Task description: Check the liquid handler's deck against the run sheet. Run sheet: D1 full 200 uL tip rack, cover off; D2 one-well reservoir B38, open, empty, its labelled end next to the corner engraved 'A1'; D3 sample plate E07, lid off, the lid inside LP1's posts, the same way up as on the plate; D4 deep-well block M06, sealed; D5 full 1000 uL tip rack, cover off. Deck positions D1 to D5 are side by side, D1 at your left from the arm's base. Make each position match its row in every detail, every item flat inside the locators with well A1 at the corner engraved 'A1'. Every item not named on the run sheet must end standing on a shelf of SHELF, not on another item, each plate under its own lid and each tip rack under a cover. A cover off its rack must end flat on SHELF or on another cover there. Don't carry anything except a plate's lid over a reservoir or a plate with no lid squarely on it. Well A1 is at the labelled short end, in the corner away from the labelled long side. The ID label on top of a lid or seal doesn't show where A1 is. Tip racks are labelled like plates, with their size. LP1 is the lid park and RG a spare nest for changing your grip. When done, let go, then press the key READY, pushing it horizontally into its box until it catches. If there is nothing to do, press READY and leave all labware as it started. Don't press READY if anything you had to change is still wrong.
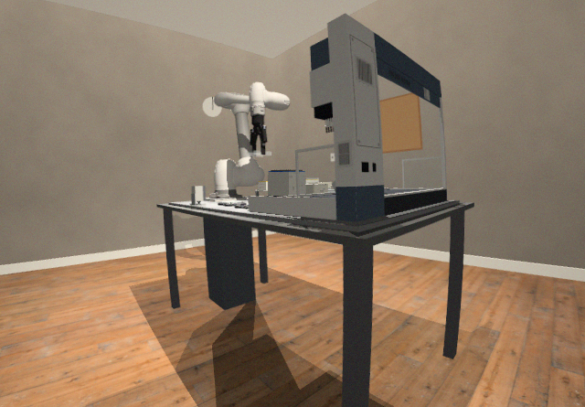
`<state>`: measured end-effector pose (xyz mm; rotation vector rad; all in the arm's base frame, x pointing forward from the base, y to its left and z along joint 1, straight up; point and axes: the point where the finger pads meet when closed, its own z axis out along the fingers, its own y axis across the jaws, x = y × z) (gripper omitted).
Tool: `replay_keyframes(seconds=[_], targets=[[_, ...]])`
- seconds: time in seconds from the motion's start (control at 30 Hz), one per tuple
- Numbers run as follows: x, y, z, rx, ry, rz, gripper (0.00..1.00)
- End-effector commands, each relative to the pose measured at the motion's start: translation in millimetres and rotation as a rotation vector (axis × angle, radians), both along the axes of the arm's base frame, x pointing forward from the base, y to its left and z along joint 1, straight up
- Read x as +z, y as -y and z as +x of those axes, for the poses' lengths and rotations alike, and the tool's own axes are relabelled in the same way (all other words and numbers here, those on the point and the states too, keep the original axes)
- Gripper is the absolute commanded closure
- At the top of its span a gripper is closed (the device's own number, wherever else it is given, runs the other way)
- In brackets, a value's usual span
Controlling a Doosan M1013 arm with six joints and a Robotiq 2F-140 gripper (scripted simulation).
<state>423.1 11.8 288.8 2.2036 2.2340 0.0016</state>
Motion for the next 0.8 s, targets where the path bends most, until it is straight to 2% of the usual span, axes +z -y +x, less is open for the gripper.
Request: replay_keyframes(seconds=[0.0,0.47,0.53,0.67,0.77], targets=[[0.6,0,-6,0.0,0.001,0.0,0.9],[0.3,-1,-76,0.0,0.001,0.0,0.9],[0.3,-1,-76,0.0,0.001,0.0,0.9],[0.2,-1,-95,0.0,0.001,0.0,0.9],[0.2,-6,-95,0.0,0.001,0.001,0.9]])
